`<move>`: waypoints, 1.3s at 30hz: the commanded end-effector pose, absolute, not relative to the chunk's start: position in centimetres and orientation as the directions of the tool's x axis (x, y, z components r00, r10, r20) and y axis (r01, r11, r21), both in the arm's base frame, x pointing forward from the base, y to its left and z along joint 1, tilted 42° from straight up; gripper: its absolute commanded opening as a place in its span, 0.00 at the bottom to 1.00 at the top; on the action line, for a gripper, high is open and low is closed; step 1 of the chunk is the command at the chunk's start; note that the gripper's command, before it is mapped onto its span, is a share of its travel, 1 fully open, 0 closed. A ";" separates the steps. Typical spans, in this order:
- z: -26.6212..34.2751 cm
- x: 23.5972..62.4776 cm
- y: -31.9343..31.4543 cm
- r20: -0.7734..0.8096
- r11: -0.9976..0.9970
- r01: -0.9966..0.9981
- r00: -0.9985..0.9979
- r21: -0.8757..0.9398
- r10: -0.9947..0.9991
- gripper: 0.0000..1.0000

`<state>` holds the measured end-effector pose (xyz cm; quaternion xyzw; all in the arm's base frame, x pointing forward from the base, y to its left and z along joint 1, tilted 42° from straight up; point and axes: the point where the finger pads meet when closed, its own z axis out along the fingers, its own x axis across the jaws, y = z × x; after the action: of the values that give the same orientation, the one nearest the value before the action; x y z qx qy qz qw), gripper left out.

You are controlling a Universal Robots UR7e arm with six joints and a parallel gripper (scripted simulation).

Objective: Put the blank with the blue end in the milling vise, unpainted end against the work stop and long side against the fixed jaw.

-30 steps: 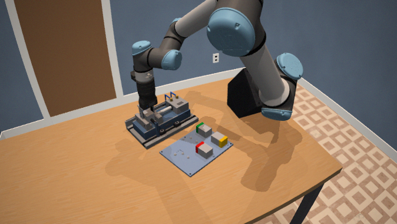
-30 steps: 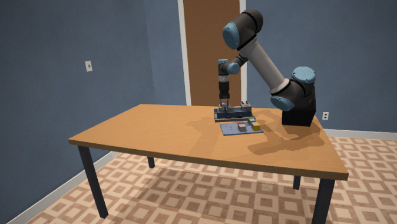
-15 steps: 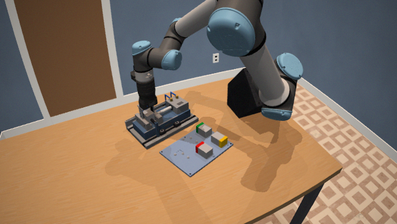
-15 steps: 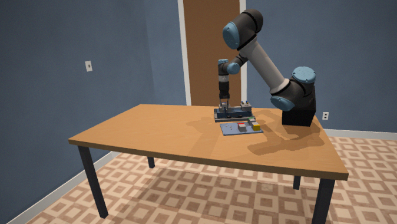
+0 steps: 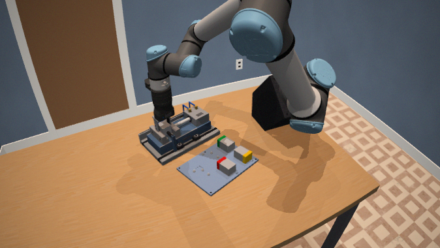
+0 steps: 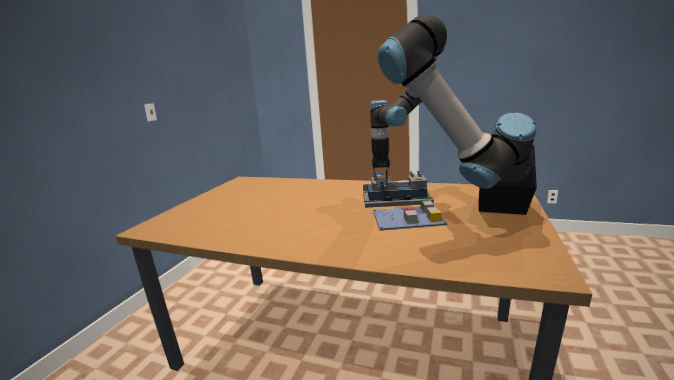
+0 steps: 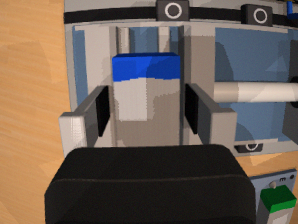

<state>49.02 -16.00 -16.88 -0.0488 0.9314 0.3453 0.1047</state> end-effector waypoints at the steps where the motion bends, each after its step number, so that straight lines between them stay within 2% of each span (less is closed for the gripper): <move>1: -16.9 49.0 -16.1 -0.230 0.758 -0.163 -0.973 0.632 -0.018 1.00; 39: -16.4 48.9 -16.5 -0.230 0.757 -0.163 -0.973 0.632 -0.018 1.00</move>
<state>48.93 -16.40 -16.44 -0.0488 0.9313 0.3454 0.1046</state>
